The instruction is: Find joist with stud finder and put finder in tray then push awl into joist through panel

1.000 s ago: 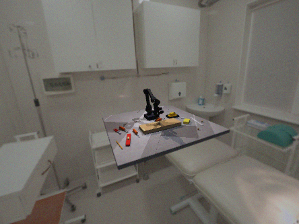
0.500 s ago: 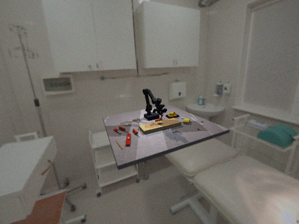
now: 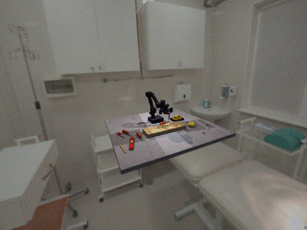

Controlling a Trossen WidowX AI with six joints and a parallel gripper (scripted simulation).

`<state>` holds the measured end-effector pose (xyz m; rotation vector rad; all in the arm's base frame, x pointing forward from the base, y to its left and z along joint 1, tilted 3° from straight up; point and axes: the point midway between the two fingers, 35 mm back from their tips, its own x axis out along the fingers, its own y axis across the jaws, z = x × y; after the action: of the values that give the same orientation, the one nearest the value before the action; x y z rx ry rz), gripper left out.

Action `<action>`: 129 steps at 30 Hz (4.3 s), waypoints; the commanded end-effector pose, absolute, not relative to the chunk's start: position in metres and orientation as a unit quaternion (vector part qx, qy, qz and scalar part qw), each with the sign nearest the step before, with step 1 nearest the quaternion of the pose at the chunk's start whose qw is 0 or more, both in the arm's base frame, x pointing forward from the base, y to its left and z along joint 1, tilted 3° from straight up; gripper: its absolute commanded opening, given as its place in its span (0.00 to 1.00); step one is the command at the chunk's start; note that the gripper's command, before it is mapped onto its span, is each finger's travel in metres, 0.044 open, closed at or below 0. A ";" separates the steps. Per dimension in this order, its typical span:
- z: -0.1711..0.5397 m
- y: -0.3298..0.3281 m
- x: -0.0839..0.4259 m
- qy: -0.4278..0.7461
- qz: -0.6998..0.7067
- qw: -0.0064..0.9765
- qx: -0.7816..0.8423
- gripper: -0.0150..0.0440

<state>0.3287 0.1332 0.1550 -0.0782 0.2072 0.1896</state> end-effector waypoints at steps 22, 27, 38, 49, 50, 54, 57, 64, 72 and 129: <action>0.151 0.135 0.326 0.089 0.095 0.991 -0.027 0.25; 0.148 0.135 0.327 0.089 0.095 0.991 -0.027 0.25; 0.143 0.135 0.327 0.089 0.095 0.991 -0.027 0.25; 0.138 0.135 0.327 0.089 0.095 0.991 -0.027 0.25; 0.137 0.135 0.327 0.089 0.095 0.991 -0.027 0.25; 0.135 0.135 0.327 0.089 0.095 0.991 -0.027 0.25; 0.134 0.135 0.327 0.089 0.095 0.991 -0.027 0.25; 0.131 0.134 0.327 0.089 0.095 0.991 -0.027 0.25; 0.127 0.134 0.327 0.089 0.095 0.991 -0.028 0.25; 0.084 0.131 0.325 0.090 0.095 0.991 -0.028 0.25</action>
<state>0.3275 0.1326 0.0882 -0.0519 0.1652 0.1901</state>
